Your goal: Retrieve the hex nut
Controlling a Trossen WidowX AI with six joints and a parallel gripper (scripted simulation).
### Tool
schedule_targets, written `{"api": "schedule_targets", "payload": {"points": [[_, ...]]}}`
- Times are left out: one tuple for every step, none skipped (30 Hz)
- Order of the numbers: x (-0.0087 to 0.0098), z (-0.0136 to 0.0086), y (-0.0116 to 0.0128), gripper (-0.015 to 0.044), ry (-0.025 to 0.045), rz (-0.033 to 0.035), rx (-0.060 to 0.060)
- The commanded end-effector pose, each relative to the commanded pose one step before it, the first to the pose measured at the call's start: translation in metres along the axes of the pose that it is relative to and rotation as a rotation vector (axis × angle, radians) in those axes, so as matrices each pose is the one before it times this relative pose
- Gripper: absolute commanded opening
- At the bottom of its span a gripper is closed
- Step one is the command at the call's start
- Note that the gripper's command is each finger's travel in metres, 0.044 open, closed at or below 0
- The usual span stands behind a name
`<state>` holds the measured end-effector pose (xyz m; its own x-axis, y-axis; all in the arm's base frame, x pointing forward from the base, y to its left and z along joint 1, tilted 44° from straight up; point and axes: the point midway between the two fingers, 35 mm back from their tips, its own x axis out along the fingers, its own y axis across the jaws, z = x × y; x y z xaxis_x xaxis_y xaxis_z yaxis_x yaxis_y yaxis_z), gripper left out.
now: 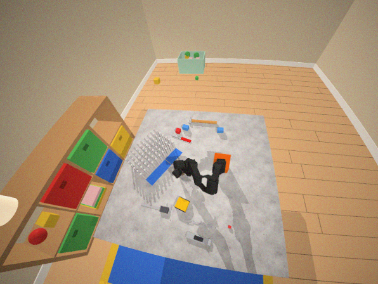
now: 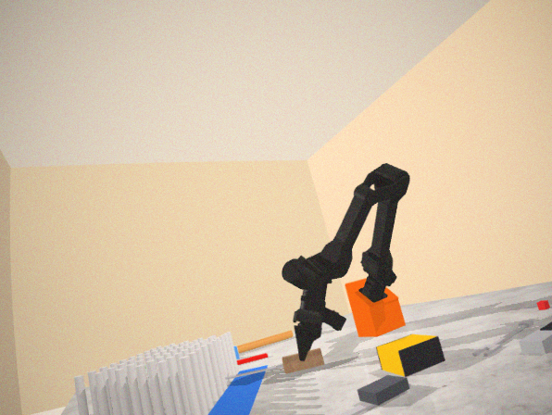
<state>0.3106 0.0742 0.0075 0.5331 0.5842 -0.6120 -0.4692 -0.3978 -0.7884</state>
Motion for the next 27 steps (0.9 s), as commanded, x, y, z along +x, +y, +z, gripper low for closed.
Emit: {"api": "schedule_targets", "payload": {"points": [[-0.00142, 0.00194, -0.00035, 0.0000, 0.00346, -0.00124, 0.0037], [-0.00023, 0.00051, 0.00000, 0.0000, -0.00003, 0.00004, 0.0000], [-0.00023, 0.00051, 0.00000, 0.0000, -0.00003, 0.00004, 0.0000], [-0.00023, 0.00051, 0.00000, 0.0000, -0.00003, 0.00004, 0.0000], [-0.00023, 0.00051, 0.00000, 0.0000, -0.00003, 0.00004, 0.0000], [-0.00023, 0.00051, 0.00000, 0.0000, -0.00003, 0.00004, 0.0000], [-0.00023, 0.00051, 0.00000, 0.0000, -0.00003, 0.00003, 0.0000], [-0.00023, 0.00051, 0.00001, 0.0000, -0.00003, 0.00003, 0.0000], [-0.00022, 0.00049, 0.00001, 0.0000, -0.00002, 0.00003, 0.0000], [-0.00022, 0.00048, 0.00001, 0.0000, -0.00002, 0.00003, 0.0000], [-0.00022, 0.00048, 0.00001, 0.0000, -0.00002, 0.00003, 0.0000], [-0.00022, 0.00049, 0.00001, 0.0000, -0.00002, 0.00003, 0.0000], [-0.00022, 0.00049, 0.00001, 0.0000, -0.00002, 0.00003, 0.0000], [-0.00022, 0.00049, 0.00001, 0.0000, -0.00002, 0.00003, 0.0000], [-0.00022, 0.00049, 0.00001, 0.0000, -0.00002, 0.00003, 0.0000], [-0.00022, 0.00049, 0.00001, 0.0000, -0.00002, 0.00003, 0.0000], [-0.00022, 0.00049, 0.00001, 0.0000, -0.00002, 0.00003, 0.0000], [-0.00022, 0.00049, 0.00001, 0.0000, -0.00002, 0.00003, 0.0000], [-0.00022, 0.00049, 0.00001, 0.0000, -0.00002, 0.00003, 0.0000], [-0.00022, 0.00049, 0.00001, 0.0000, -0.00002, 0.00003, 0.0000], [-0.00022, 0.00049, 0.00001, 0.0000, -0.00002, 0.00003, 0.0000], [-0.00022, 0.00049, 0.00001, 0.0000, -0.00001, 0.00003, 0.0000], [-0.00022, 0.00049, 0.00001, 0.0000, -0.00001, 0.00003, 0.0000], [-0.00022, 0.00049, 0.00001, 0.0000, -0.00001, 0.00003, 0.0000], [-0.00022, 0.00049, 0.00001, 0.0000, -0.00001, 0.00003, 0.0000], [-0.00022, 0.00049, 0.00001, 0.0000, -0.00001, 0.00003, 0.0000], [-0.00021, 0.00047, 0.00001, 0.0000, -0.00001, 0.00003, 0.0000]]}}
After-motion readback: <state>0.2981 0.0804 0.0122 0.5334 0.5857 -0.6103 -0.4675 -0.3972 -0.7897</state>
